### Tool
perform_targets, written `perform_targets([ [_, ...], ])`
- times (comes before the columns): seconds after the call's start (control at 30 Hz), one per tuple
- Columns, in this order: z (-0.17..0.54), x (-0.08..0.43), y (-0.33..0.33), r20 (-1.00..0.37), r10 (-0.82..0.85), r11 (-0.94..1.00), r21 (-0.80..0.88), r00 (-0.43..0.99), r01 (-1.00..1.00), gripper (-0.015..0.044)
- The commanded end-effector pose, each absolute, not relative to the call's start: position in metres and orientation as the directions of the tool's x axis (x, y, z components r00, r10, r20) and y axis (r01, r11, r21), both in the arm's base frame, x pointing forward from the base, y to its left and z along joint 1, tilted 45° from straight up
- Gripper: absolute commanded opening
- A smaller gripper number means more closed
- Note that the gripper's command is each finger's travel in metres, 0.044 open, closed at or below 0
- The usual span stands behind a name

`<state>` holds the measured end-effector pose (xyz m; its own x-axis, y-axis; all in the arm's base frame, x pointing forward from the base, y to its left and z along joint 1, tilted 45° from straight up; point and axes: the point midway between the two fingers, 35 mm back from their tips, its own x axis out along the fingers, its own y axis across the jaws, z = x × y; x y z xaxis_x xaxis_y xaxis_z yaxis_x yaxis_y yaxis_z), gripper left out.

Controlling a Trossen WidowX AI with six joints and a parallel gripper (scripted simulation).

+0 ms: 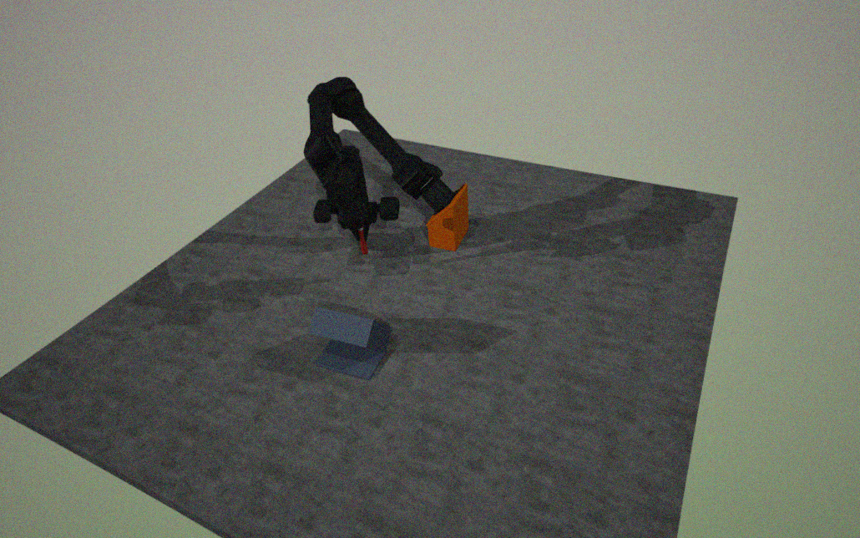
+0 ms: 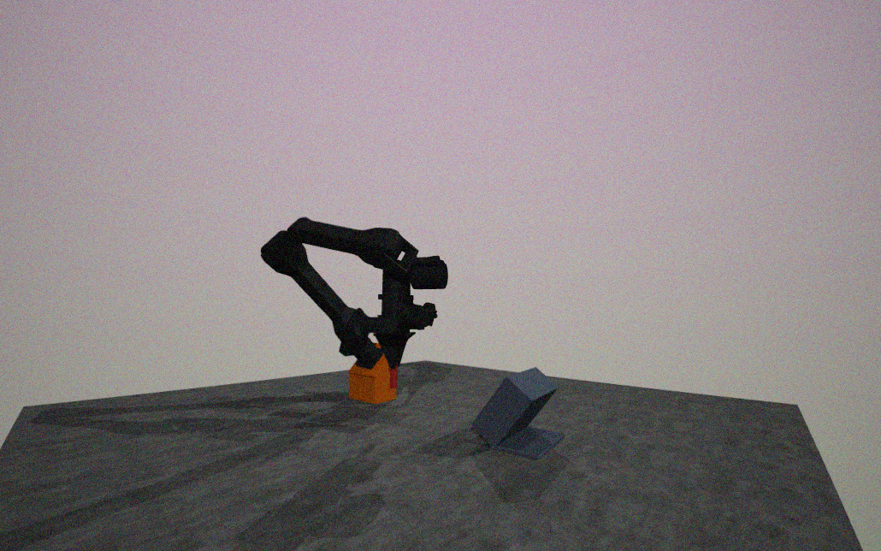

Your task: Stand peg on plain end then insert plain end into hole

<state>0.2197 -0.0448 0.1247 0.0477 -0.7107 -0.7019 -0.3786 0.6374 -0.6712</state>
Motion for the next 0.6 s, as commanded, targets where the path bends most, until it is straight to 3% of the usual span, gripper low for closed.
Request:
perform_targets([
  [0.0,0.127,0.221,-0.041,-0.705,-0.706,0.641,-0.673,0.060,-0.370,0.0000],
  [0.57,0.112,0.234,-0.033,-0.716,-0.680,0.621,-0.678,0.159,-0.393,0.0000],
])
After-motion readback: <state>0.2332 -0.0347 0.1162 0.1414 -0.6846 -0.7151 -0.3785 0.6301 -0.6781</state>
